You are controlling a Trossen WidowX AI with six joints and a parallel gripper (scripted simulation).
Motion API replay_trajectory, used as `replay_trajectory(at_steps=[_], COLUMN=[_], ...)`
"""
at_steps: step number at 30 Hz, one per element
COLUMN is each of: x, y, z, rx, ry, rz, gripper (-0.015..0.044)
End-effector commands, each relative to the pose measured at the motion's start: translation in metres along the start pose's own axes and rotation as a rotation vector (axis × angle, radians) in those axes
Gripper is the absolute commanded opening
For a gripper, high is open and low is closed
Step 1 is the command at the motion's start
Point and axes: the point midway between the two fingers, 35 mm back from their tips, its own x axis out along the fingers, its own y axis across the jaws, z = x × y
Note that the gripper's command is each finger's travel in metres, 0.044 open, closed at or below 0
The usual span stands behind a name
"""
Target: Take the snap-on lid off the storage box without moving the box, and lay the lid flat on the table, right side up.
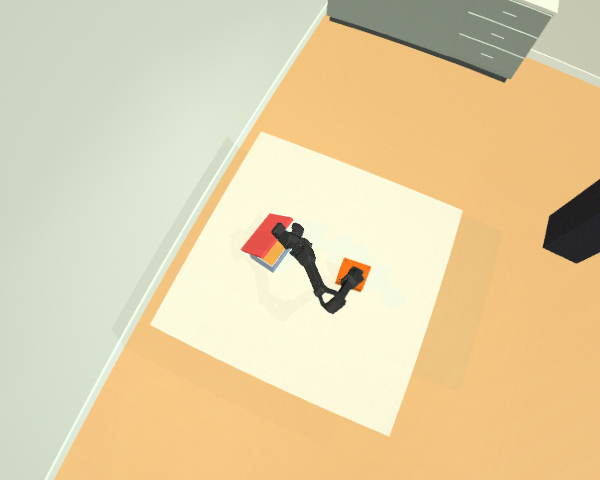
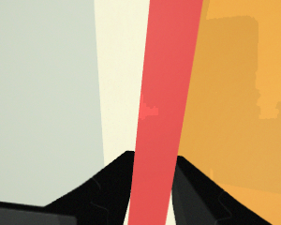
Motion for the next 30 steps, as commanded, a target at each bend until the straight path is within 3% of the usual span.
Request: replay_trajectory(at_steps=[1, 30], x=[-0.008, -0.012], y=[0.013, 0.013], z=[-0.002, 0.013], rx=[-0.014, -0.014], ry=[0.004, 0.003], rz=[0.022, 0.022], gripper=[0.0000, 0.0000])
